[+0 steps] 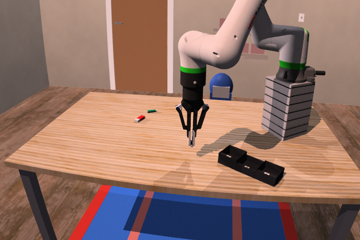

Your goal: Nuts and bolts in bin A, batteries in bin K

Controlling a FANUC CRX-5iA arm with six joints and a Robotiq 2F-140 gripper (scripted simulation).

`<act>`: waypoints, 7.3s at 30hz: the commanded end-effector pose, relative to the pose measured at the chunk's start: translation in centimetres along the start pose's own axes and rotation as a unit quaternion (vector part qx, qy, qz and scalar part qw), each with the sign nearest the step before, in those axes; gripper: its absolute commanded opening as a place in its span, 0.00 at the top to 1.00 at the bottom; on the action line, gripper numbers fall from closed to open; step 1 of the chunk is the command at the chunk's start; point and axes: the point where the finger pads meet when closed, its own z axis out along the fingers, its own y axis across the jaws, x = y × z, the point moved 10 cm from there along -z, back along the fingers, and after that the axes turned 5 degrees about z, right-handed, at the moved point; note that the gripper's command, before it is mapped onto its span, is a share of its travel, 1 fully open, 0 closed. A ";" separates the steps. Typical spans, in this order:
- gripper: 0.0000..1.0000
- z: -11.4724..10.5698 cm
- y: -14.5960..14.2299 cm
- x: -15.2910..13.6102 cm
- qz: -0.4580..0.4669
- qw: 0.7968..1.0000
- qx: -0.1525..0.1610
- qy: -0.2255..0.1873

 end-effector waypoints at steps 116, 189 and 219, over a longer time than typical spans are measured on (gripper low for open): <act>0.88 5.2 -23.5 7.7 -0.369 0.929 -0.002 -0.001; 0.74 -0.1 -18.9 1.8 -0.215 0.977 -0.001 0.000; 0.74 -0.4 -5.4 -15.1 0.196 0.981 -0.001 0.002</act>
